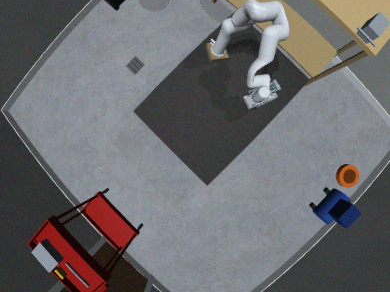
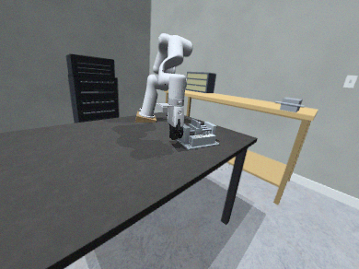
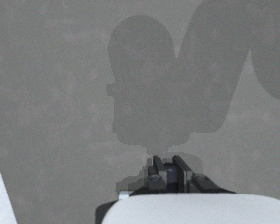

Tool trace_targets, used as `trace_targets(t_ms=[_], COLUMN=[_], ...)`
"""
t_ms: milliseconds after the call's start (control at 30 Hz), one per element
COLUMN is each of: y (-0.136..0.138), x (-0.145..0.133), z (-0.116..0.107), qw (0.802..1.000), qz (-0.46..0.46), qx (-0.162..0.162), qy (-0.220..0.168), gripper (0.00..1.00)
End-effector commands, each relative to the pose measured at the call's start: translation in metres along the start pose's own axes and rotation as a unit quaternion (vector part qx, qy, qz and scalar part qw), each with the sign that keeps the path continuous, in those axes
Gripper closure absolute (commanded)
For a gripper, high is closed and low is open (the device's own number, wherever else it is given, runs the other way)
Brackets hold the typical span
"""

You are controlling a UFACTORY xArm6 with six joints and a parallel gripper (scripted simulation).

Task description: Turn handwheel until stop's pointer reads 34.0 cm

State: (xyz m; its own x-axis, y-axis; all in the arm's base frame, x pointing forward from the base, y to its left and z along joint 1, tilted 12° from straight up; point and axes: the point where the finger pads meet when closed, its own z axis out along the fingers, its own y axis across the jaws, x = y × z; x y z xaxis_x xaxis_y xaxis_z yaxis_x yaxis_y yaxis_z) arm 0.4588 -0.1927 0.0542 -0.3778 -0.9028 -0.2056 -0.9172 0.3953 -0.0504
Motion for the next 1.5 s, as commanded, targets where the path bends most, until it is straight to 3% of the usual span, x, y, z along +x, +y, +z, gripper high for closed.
trace_targets(t_ms=[0, 1467], y=[-0.001, 0.004], x=[0.0, 0.0], z=[-0.003, -0.032], qw=[1.0, 1.0], qz=[0.0, 0.0], qx=[-0.001, -0.001], qy=[0.0, 0.0], gripper=[0.94, 0.94])
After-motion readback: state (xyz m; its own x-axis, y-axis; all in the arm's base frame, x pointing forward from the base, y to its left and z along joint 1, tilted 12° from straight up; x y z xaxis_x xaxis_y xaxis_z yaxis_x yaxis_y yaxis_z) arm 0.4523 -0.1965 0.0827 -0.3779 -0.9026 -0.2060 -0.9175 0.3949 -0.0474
